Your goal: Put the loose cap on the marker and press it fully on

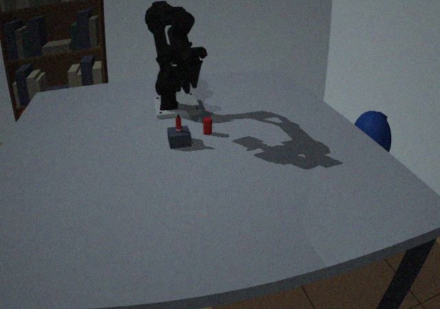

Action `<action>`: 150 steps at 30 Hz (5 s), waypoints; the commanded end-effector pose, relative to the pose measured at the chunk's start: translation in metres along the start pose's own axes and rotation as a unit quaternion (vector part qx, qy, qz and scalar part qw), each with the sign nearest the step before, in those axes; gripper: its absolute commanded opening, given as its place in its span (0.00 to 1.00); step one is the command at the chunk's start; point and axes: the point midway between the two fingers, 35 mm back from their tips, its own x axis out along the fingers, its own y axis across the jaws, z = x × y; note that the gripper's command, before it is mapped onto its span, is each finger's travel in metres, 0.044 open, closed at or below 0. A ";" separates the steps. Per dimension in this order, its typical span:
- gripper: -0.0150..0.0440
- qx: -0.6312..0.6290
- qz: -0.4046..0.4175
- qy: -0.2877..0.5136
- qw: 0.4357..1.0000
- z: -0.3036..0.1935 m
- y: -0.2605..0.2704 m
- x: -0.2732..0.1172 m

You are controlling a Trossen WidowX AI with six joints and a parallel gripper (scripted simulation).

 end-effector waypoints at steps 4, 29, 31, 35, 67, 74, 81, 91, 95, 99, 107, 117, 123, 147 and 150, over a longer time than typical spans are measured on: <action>0.66 -0.512 -0.228 0.180 0.808 -0.081 -0.037 0.028; 0.66 -0.520 -0.231 0.184 0.801 -0.080 -0.068 0.067; 0.66 -0.520 -0.231 0.184 0.801 -0.080 -0.068 0.068; 0.66 -0.520 -0.231 0.184 0.801 -0.080 -0.070 0.072; 0.66 -0.520 -0.232 0.184 0.801 -0.082 -0.099 0.111; 0.45 -0.520 -0.232 0.184 0.801 -0.082 -0.099 0.111; 0.34 -0.520 -0.232 0.184 0.801 -0.082 -0.098 0.111; 0.25 -0.520 -0.231 0.184 0.801 -0.082 -0.083 0.092; 0.25 -0.520 -0.231 0.184 0.801 -0.081 -0.077 0.083; 0.25 -0.520 -0.231 0.184 0.801 -0.081 -0.072 0.074; 0.25 -0.520 -0.231 0.184 0.801 -0.079 -0.065 0.061; 0.25 -0.521 -0.232 0.183 0.801 -0.056 -0.052 0.057; 0.25 -0.521 -0.232 0.183 0.801 -0.040 -0.045 0.054; 0.25 -0.522 -0.234 0.179 0.800 0.026 -0.026 0.033; 0.25 -0.522 -0.234 0.179 0.800 0.032 -0.025 0.030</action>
